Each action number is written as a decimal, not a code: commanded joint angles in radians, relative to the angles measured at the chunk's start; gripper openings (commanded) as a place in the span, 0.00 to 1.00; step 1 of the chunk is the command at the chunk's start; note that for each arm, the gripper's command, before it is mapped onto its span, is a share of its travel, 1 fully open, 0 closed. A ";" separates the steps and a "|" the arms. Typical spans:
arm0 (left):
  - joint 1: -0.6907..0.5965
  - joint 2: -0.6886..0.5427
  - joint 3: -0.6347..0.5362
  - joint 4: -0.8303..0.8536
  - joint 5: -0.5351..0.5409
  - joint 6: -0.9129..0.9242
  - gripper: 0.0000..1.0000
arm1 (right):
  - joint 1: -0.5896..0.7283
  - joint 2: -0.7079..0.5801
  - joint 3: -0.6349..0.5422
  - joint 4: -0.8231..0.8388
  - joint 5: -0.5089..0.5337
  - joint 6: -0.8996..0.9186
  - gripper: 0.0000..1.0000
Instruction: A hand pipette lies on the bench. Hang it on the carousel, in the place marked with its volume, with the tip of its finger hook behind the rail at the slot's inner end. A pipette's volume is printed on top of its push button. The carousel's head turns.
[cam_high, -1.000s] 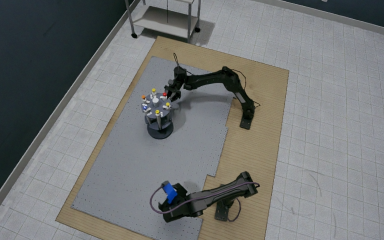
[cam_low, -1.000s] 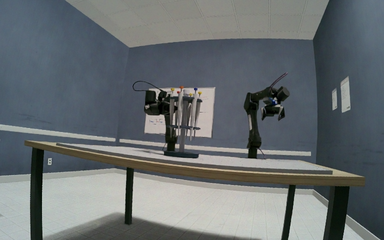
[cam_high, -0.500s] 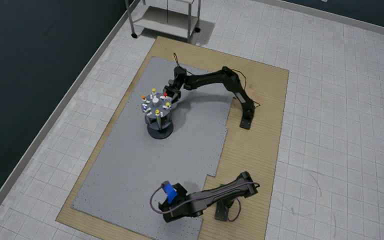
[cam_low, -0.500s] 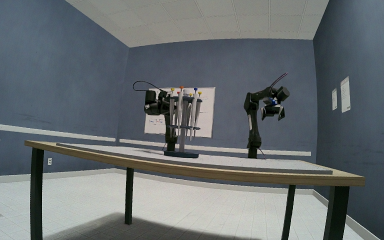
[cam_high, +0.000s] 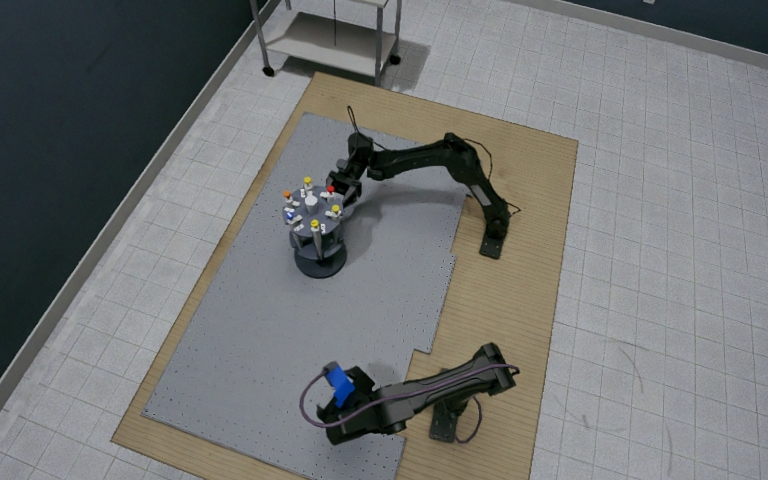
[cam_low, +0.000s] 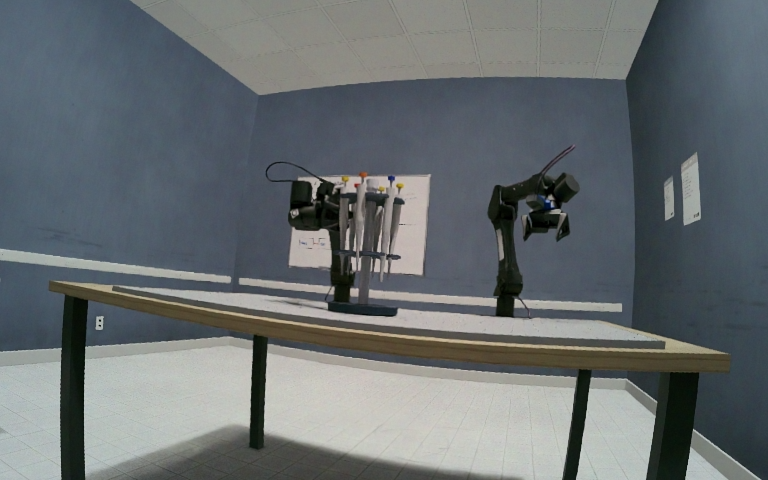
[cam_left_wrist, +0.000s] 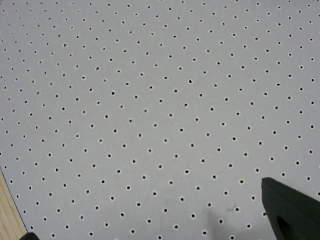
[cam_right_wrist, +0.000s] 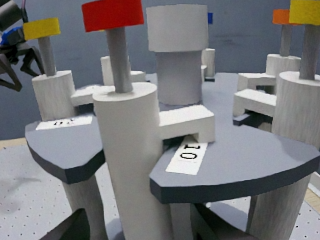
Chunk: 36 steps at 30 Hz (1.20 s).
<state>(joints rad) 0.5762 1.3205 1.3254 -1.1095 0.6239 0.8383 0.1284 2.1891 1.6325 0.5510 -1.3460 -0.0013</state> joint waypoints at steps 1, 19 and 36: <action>0.006 -0.005 0.014 0.013 0.020 0.009 1.00 | -0.001 -0.009 0.009 0.004 -0.001 0.001 0.50; 0.006 -0.005 0.014 0.013 0.020 0.009 1.00 | 0.029 -0.139 -0.212 0.094 0.261 0.006 0.50; 0.006 -0.005 0.014 0.013 0.020 0.009 1.00 | 0.083 -0.254 -0.359 0.145 0.542 0.004 0.50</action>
<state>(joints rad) 0.5762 1.3205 1.3254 -1.1095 0.6239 0.8383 0.2150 1.9423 1.2568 0.6842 -0.8330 -0.0010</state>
